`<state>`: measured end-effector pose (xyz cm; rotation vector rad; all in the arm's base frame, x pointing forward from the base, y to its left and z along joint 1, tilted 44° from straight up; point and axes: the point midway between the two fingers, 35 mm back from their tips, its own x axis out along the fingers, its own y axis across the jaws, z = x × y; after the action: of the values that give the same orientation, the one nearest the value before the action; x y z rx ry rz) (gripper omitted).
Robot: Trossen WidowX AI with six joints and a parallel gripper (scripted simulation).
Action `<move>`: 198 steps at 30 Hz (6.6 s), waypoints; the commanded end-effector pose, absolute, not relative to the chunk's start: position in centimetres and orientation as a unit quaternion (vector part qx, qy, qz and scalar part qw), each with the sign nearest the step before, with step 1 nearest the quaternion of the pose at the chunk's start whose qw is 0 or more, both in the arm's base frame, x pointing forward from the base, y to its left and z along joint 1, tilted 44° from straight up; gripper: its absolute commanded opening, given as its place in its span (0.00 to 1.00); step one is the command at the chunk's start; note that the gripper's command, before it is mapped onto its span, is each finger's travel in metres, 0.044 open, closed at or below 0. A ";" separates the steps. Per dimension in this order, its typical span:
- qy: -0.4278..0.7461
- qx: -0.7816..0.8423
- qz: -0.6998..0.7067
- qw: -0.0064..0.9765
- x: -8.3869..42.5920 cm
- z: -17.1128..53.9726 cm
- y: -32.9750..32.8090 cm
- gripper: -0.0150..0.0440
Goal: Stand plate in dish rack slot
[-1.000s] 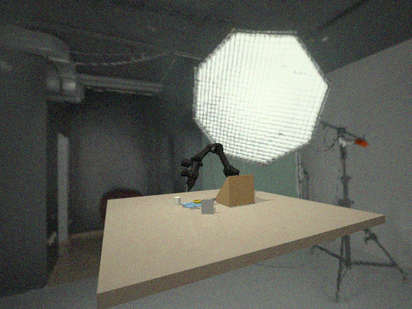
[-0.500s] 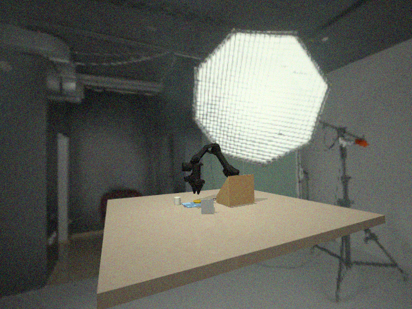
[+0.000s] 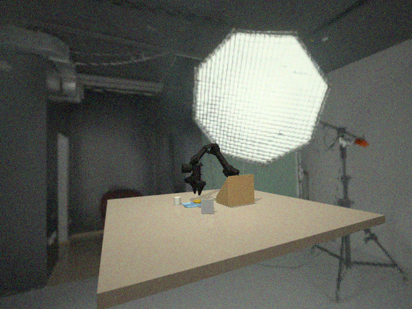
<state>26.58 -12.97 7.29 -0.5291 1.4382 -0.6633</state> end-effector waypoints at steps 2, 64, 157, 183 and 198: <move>0.641 -0.239 -0.295 0.667 26.5 6.7 -13.6 0.93; 0.642 -0.235 -0.291 0.670 27.1 4.9 -14.9 0.38; 0.752 -0.059 -0.059 0.654 24.3 -1.3 1.7 0.25; 0.679 -0.083 0.191 0.704 25.1 -3.5 1.0 0.25; 0.555 -0.144 0.328 0.751 25.8 -3.9 0.1 0.25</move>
<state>25.70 0.17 -4.01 -0.2817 1.2913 0.6592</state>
